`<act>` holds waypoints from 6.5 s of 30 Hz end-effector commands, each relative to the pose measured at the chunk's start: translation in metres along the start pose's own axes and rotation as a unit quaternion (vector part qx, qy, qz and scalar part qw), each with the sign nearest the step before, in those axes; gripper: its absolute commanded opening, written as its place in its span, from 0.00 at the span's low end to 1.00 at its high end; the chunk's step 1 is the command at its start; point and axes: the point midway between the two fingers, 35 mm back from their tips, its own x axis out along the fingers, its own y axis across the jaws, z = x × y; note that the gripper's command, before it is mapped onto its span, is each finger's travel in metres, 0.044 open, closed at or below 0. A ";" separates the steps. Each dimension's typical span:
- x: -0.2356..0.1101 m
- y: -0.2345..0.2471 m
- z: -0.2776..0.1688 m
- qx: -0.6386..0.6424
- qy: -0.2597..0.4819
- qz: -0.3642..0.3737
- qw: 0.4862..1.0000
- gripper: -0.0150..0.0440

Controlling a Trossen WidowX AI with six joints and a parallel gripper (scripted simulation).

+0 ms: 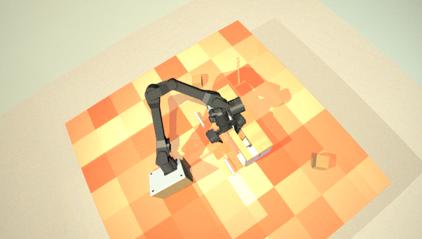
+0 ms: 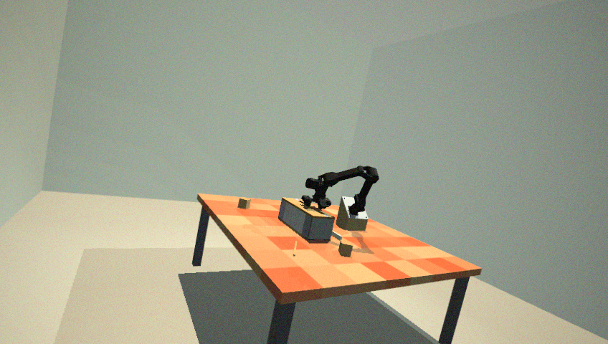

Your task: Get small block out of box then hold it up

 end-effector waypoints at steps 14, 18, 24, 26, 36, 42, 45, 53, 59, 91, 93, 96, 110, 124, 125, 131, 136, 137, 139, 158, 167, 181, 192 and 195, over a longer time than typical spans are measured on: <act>0.000 0.000 -0.002 0.000 0.002 0.000 1.000 0.93; 0.002 0.000 -0.006 0.000 0.002 0.000 1.000 0.93; 0.004 0.000 -0.012 0.000 0.002 0.000 1.000 0.93; 0.004 0.000 -0.014 0.000 0.002 0.000 1.000 0.93; 0.008 0.000 -0.023 0.000 0.002 0.000 1.000 0.93; 0.010 0.000 -0.029 0.000 0.002 0.000 1.000 0.93; 0.011 0.000 -0.032 0.000 0.003 0.000 1.000 0.93; 0.012 0.000 -0.037 0.000 0.003 0.000 1.000 0.93; 0.012 0.000 -0.037 0.000 0.003 0.000 1.000 0.93; 0.012 0.000 -0.037 0.000 0.003 0.000 1.000 0.93; 0.012 0.000 -0.037 0.000 0.003 0.000 1.000 0.93; 0.012 0.000 -0.037 0.000 0.003 0.000 1.000 0.93; 0.012 0.000 -0.037 0.000 0.003 0.000 1.000 0.93; 0.012 0.000 -0.037 0.000 0.003 0.000 1.000 0.93; 0.012 0.000 -0.037 0.000 0.003 0.000 1.000 0.93; 0.012 0.000 -0.037 0.000 0.003 0.000 1.000 0.93; 0.012 0.000 -0.037 0.000 0.003 0.000 1.000 0.93; 0.012 0.000 -0.037 0.000 0.003 0.000 1.000 0.93; 0.012 0.000 -0.037 0.000 0.003 0.000 1.000 0.93; 0.012 0.000 -0.037 0.000 0.003 0.000 1.000 0.93; 0.012 0.000 -0.037 0.000 0.003 0.000 1.000 0.93; 0.012 0.000 -0.037 0.000 0.003 0.000 1.000 0.93; 0.013 0.000 -0.038 0.000 0.003 0.000 1.000 0.93; 0.014 0.000 -0.041 0.000 0.003 0.000 1.000 0.93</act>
